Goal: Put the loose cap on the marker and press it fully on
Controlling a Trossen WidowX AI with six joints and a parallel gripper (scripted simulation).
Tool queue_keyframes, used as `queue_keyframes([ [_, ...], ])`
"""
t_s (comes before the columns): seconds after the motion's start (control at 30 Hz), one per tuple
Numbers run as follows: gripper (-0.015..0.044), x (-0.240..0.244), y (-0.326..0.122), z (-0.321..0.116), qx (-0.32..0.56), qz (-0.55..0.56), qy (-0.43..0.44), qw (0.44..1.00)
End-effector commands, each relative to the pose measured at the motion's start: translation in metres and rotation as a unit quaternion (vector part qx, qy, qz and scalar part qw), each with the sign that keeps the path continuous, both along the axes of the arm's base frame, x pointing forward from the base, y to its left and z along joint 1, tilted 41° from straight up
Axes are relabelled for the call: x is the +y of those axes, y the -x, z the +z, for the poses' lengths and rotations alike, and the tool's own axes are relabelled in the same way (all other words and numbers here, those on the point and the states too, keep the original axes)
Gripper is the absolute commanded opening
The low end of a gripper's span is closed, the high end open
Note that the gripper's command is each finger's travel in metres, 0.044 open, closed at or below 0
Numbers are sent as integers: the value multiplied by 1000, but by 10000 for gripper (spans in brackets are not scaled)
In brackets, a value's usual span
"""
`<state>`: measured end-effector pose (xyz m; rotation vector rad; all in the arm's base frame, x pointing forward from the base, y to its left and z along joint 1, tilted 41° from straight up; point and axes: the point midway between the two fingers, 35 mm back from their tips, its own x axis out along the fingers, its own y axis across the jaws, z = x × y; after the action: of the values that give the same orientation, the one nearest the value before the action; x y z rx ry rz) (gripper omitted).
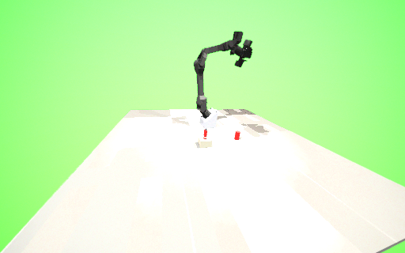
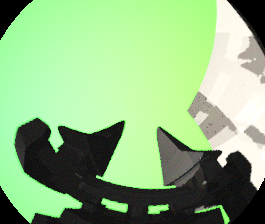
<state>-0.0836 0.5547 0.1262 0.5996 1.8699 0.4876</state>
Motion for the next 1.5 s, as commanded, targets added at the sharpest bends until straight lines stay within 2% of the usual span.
queue_keyframes([
  [0.0, 247, -15, -65, -37, -81, -10, 46, 996],
  [0.2, 247, -54, -155, -76, -180, -6, 125, 976],
  [0.37, 247, -107, -222, -104, -242, 21, 211, 947],
  [0.7, 247, -248, -318, -140, -277, 141, 402, 861],
  [0.87, 247, -329, -343, -145, -240, 233, 483, 809],
  [1.07, 247, -421, -354, -141, -153, 355, 541, 747],
  [1.47, 247, -439, -359, -148, -142, 368, 545, 740],
])
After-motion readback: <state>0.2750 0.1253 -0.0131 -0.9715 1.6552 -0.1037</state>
